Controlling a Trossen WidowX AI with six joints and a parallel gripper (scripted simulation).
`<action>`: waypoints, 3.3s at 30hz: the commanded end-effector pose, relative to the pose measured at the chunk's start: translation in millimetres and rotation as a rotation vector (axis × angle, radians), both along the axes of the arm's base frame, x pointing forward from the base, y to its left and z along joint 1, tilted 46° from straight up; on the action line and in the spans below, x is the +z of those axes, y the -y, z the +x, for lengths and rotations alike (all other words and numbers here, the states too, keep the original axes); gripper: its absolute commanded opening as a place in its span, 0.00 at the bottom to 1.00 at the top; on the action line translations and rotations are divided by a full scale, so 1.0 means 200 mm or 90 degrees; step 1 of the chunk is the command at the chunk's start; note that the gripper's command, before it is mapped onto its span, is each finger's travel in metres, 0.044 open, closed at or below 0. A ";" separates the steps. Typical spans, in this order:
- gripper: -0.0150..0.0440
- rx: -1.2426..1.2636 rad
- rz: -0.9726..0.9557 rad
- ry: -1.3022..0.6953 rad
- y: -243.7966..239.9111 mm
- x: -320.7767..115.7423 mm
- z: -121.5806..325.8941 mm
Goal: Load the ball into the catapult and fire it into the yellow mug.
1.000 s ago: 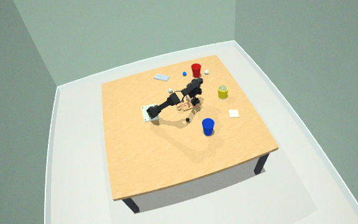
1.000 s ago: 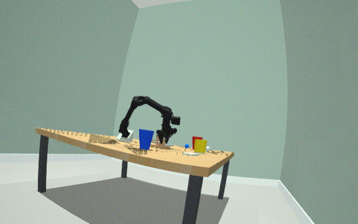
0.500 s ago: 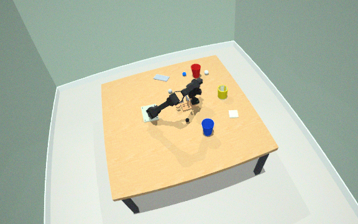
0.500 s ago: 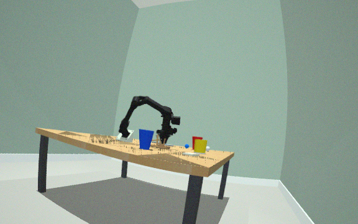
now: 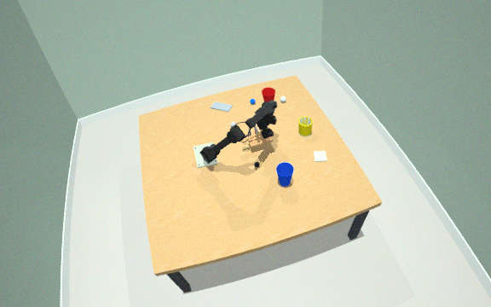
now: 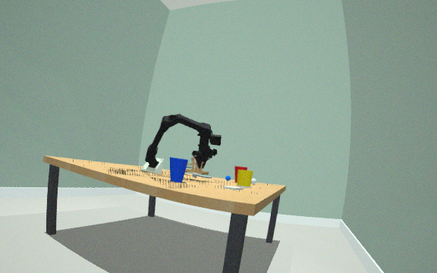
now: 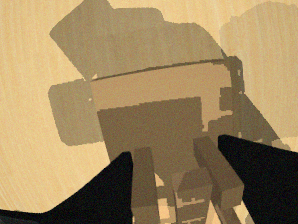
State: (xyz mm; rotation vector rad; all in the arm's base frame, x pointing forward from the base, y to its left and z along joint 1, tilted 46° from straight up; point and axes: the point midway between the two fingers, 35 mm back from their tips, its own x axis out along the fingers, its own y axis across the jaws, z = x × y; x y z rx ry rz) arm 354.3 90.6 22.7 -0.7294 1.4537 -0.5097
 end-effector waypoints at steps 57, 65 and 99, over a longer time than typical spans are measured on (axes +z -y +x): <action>1.00 -0.008 0.005 -0.003 -0.19 0.19 -0.02; 1.00 -0.002 0.004 0.000 -0.16 0.15 -0.01; 1.00 -0.004 0.001 -0.003 0.09 -0.09 0.00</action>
